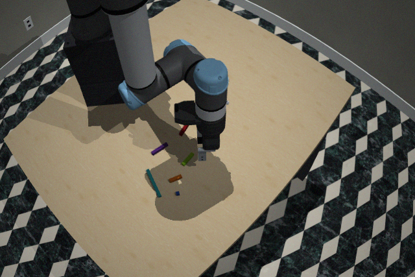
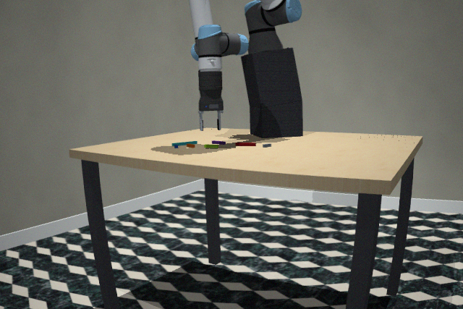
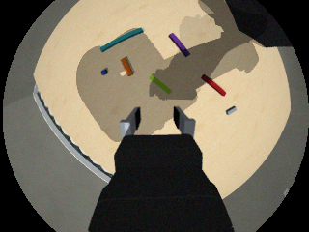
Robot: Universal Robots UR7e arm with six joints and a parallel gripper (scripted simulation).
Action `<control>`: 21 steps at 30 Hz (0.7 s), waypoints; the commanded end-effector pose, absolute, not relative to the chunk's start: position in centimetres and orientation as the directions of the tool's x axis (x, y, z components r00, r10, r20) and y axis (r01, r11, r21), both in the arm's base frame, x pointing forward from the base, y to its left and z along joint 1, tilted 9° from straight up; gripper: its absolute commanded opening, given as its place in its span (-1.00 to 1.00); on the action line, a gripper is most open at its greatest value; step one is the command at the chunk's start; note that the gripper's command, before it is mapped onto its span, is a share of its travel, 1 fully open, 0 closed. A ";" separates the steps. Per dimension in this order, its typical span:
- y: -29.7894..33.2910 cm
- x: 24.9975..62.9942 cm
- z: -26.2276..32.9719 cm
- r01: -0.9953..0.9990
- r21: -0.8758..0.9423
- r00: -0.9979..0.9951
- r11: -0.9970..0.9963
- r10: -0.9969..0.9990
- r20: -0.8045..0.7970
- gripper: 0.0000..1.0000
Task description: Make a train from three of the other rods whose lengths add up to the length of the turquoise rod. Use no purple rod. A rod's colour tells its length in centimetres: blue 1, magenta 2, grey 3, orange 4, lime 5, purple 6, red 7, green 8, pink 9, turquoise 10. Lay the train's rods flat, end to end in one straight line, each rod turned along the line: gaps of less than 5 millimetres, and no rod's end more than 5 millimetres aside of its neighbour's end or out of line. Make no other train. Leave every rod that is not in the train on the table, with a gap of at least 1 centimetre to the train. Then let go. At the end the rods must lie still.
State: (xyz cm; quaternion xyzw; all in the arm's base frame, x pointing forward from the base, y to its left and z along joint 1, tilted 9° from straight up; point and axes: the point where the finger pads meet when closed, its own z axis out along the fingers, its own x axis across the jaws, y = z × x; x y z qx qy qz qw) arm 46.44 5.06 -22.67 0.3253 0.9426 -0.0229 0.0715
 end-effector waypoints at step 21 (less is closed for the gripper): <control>3.9 38.4 -23.5 0.617 0.001 -0.779 0.787 0.610 -0.146 1.00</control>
